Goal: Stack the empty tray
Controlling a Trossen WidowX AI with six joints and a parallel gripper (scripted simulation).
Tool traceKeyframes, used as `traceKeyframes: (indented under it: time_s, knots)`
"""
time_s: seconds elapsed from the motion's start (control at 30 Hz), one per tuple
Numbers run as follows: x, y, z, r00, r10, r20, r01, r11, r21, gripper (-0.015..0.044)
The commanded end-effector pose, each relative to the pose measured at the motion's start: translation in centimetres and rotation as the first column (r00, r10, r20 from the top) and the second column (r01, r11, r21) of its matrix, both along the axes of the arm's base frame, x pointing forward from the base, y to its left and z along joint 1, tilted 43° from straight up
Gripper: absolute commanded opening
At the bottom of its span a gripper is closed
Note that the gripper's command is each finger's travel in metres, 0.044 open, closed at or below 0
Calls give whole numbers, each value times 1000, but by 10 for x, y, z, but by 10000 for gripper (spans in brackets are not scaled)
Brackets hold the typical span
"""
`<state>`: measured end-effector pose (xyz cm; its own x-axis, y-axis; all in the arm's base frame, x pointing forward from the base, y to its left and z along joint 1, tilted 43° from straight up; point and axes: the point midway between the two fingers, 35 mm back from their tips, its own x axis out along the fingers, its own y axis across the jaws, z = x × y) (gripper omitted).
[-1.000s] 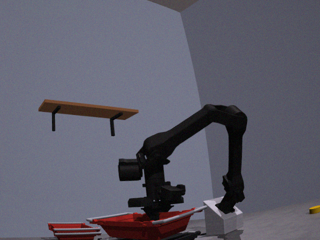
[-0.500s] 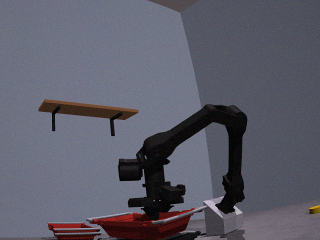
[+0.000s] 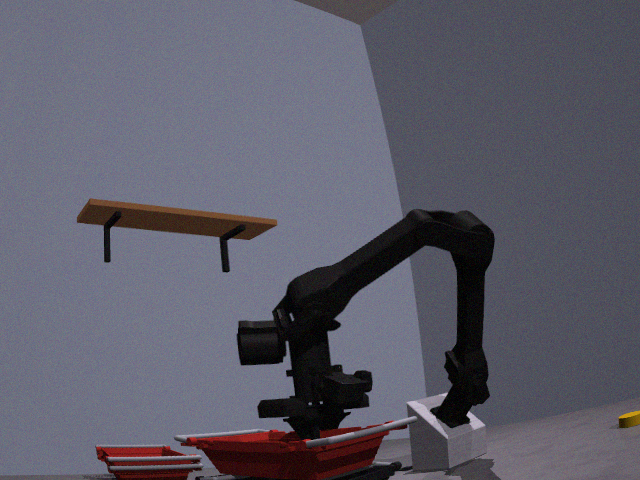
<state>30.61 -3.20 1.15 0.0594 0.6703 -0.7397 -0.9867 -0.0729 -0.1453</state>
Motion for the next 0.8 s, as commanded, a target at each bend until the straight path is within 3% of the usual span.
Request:
traceKeyframes:
  time_s: [0.0, 0.67, 0.77]
  knots:
    - [-4, 4, -2, 1000, 7, -16, -7, 1000, 3, 147]
    - [-4, 4, -2, 1000, 7, -16, -7, 1000, 3, 440]
    - [-2, 4, -1, 1000, 8, -9, -8, 1000, 3, 440]
